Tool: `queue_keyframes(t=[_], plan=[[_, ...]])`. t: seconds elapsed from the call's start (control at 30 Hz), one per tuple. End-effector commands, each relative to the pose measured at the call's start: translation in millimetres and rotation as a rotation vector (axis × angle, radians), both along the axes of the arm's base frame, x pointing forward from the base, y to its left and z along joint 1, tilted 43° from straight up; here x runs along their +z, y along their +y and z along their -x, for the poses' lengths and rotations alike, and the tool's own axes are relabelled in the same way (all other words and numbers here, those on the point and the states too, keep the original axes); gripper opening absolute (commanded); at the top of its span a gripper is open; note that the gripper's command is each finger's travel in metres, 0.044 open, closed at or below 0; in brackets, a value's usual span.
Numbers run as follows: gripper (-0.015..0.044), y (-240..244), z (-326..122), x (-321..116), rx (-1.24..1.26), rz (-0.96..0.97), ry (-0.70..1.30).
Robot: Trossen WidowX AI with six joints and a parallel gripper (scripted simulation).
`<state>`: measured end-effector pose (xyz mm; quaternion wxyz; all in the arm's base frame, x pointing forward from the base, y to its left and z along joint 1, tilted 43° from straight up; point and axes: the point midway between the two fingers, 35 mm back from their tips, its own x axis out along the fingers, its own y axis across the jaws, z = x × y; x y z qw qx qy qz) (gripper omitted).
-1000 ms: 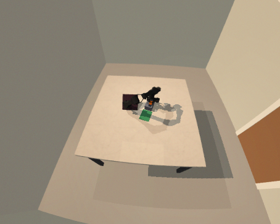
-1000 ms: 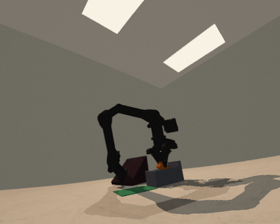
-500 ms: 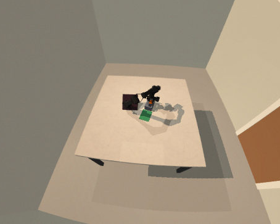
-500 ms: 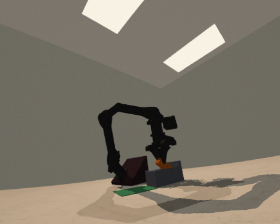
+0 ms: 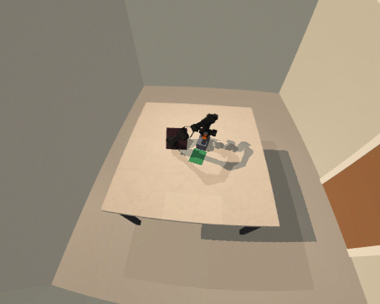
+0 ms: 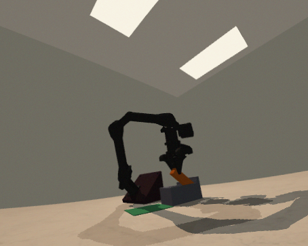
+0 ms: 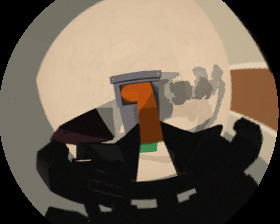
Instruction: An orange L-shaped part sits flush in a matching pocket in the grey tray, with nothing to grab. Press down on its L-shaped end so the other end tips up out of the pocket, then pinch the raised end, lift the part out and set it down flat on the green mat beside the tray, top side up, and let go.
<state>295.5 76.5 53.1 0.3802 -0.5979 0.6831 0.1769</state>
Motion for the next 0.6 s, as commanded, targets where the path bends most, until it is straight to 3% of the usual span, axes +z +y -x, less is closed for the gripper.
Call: queue_keyframes(t=[0.0,0.57], plan=[[0.0,6,-1,5,-0.005,-0.007,-0.007],[0.0,25,-1,25,-0.005,-0.007,-0.007]])
